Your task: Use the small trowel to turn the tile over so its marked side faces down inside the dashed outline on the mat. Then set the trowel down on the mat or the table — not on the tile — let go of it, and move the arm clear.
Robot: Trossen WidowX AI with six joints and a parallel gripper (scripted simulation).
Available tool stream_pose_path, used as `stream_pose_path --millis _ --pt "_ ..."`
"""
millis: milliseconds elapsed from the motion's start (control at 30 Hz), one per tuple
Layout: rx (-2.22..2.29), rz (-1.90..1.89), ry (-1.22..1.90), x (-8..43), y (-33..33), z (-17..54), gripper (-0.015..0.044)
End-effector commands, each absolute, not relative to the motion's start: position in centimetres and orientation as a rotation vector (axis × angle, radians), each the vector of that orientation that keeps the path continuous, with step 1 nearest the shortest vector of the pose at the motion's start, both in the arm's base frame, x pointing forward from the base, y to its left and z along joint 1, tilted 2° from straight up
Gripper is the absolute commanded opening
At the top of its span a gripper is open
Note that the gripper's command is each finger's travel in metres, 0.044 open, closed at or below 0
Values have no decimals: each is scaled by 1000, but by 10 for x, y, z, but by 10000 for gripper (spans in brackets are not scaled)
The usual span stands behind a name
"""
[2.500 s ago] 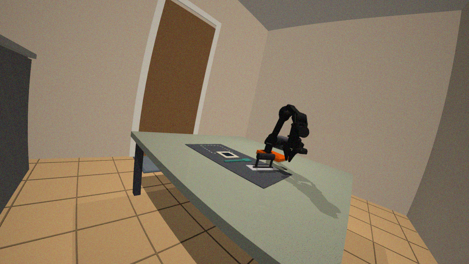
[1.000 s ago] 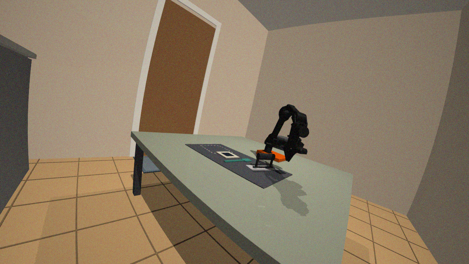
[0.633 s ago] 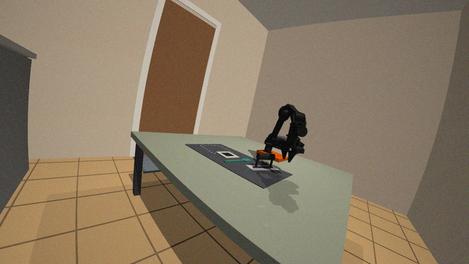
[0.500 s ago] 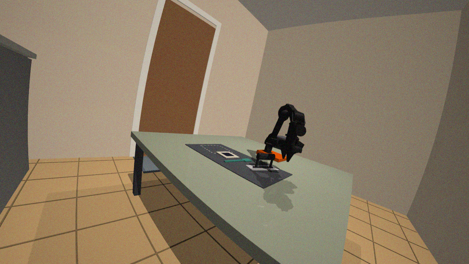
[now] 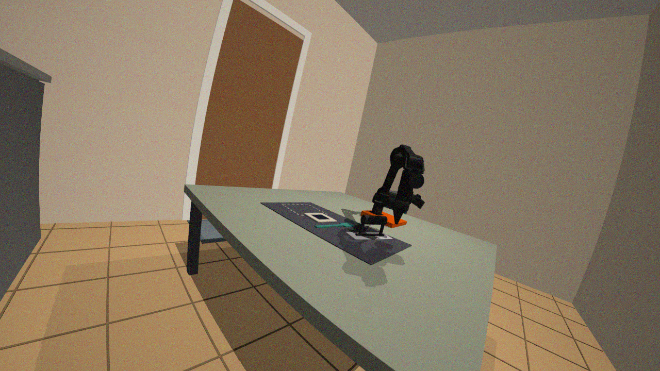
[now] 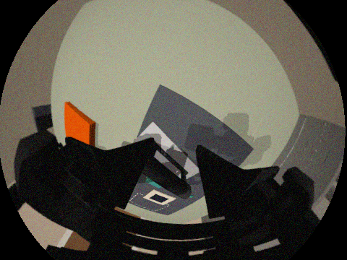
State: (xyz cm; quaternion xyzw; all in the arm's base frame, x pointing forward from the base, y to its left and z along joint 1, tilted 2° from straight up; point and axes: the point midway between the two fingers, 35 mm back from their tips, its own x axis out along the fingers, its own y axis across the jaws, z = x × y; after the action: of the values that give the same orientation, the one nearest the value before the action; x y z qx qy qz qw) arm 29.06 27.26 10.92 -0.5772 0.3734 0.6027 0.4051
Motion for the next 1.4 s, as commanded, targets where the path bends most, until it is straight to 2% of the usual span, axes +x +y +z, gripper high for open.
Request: stream_pose_path --millis 0,667,1367 --pt "-1363 1428 1024 293 267 111 270" --pt "-851 927 1350 306 242 116 270" --pt "-290 371 1533 317 215 122 270"
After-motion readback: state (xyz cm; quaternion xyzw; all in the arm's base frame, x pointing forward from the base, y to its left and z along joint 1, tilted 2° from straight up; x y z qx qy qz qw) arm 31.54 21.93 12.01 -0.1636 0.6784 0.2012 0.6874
